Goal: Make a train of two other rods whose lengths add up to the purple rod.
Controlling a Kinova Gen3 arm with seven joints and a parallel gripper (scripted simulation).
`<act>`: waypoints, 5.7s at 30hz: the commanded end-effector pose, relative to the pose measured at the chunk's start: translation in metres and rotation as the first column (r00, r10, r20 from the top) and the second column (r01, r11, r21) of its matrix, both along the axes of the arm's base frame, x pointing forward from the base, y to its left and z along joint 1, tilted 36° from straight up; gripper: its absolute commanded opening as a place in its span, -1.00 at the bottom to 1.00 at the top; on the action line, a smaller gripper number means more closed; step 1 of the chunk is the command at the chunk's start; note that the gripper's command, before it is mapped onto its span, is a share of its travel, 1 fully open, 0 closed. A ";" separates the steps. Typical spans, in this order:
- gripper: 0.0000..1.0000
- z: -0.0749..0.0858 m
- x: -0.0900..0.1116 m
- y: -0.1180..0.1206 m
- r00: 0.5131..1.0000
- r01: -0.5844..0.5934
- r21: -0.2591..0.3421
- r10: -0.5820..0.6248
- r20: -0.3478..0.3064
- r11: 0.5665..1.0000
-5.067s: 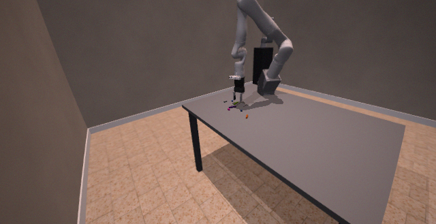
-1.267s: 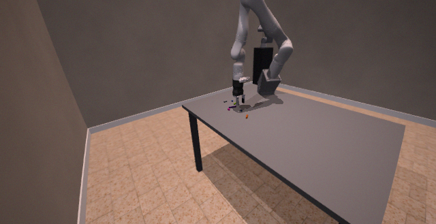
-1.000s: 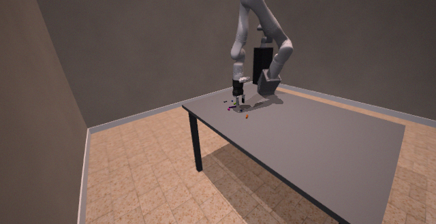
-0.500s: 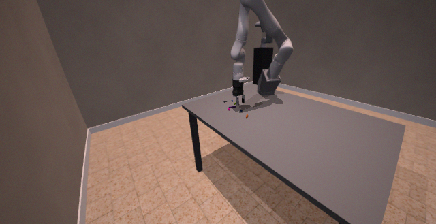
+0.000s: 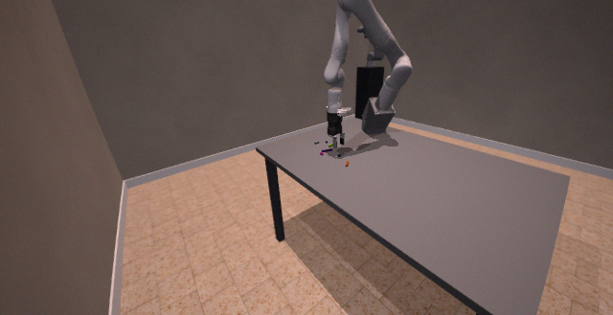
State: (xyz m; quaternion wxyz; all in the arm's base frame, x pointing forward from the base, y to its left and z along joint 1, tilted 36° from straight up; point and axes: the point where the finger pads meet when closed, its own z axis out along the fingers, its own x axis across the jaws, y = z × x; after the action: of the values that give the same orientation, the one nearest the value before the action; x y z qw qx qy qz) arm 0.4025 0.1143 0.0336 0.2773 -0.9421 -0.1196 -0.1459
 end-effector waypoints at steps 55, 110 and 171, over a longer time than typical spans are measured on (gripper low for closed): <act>1.00 -0.022 0.037 -0.053 -0.606 -0.412 -0.898 0.782 0.145 -0.153; 0.07 -0.018 0.063 -0.065 -0.808 -0.129 -0.942 0.583 -0.080 -0.309; 0.07 -0.058 0.072 -0.040 -0.809 -0.131 -0.942 0.582 -0.079 -0.310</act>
State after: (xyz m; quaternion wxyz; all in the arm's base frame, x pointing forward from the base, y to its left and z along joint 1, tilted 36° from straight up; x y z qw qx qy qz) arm 0.4747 0.0727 -0.0232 -0.0848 -0.1010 -0.9445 -0.3008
